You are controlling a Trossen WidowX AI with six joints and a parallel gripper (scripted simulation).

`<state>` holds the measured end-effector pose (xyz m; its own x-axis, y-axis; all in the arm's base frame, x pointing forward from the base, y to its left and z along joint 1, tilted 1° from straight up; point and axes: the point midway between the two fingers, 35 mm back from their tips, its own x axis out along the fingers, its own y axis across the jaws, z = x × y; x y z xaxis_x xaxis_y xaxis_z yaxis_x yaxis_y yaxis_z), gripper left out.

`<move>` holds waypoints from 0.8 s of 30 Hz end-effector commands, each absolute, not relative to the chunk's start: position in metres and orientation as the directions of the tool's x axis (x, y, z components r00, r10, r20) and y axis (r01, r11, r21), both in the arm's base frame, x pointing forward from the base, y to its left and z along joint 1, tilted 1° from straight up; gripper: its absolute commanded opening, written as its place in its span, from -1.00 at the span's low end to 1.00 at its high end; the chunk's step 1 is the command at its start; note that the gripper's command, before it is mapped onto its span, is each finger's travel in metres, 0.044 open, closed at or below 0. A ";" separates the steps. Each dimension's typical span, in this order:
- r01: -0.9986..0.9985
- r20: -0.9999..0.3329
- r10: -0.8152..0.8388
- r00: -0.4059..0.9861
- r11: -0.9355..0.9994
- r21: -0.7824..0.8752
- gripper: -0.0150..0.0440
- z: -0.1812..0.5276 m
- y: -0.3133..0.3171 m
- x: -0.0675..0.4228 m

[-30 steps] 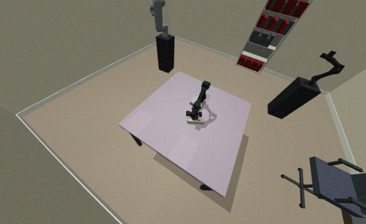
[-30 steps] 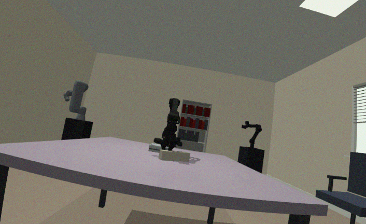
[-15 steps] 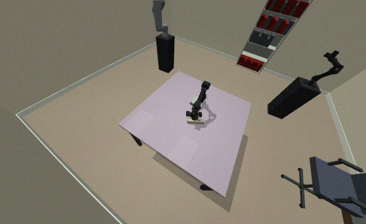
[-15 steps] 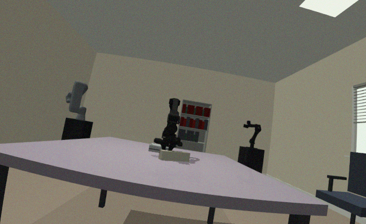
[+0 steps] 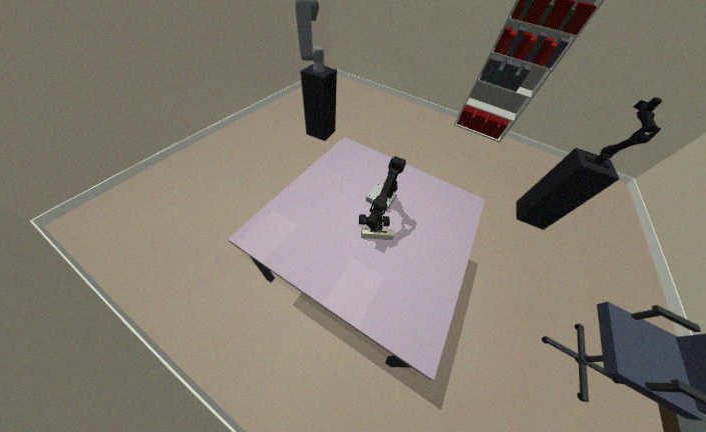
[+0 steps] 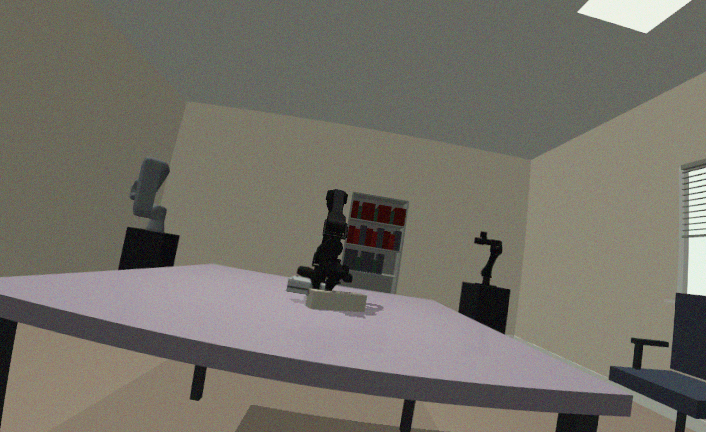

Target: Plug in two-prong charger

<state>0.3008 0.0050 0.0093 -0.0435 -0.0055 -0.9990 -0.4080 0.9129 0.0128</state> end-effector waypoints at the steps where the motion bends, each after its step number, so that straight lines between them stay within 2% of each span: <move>1: -0.405 -0.999 0.000 -0.039 0.914 0.016 -0.49 0.011 0.006 0.303; 24: -0.405 -0.999 0.000 -0.039 0.914 0.016 -0.49 0.011 0.007 0.306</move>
<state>0.3030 0.0064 0.0096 -0.0466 -0.0045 -0.9989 -0.4083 0.9127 0.0149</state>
